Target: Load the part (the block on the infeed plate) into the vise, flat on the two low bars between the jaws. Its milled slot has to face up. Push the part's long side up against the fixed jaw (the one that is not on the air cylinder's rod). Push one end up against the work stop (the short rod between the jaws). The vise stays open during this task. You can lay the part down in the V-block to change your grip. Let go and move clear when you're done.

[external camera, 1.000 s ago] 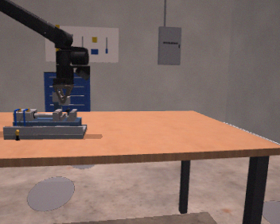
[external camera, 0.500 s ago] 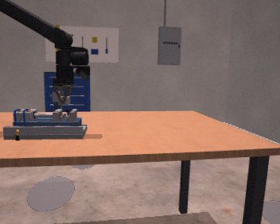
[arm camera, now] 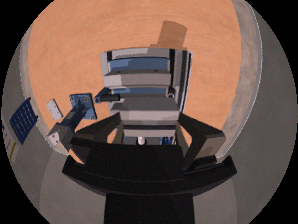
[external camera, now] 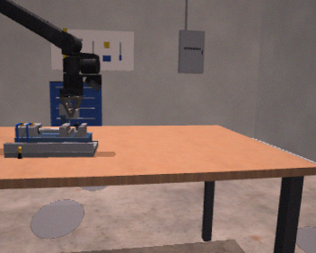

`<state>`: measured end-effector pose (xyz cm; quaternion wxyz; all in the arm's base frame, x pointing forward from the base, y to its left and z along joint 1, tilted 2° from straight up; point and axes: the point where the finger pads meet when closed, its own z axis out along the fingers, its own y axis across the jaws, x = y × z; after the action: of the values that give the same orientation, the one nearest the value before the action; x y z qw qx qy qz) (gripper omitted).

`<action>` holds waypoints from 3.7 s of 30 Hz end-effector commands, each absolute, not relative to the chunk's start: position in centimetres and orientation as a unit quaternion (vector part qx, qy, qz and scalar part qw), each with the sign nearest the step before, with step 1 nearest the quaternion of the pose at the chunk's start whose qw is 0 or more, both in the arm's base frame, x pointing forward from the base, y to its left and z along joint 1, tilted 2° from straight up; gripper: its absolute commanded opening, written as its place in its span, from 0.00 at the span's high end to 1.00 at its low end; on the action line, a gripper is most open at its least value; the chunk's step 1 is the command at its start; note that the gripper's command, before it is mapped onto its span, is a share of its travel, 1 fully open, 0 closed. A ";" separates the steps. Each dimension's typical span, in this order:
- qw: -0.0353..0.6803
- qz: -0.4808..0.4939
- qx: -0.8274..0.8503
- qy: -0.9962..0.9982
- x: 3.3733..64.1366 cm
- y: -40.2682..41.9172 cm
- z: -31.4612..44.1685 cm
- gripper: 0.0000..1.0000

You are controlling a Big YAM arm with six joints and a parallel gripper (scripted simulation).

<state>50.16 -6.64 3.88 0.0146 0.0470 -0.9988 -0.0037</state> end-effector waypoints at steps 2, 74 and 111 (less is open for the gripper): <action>-0.003 0.001 0.044 -0.999 51.0 -7.6 5.0 1.00; 0.002 0.000 0.045 -0.999 51.0 -7.7 3.0 1.00; 0.004 0.000 0.045 -0.999 50.8 -7.6 2.0 1.00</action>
<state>50.07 -6.64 1.59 0.0140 0.0473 -0.9988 -0.0035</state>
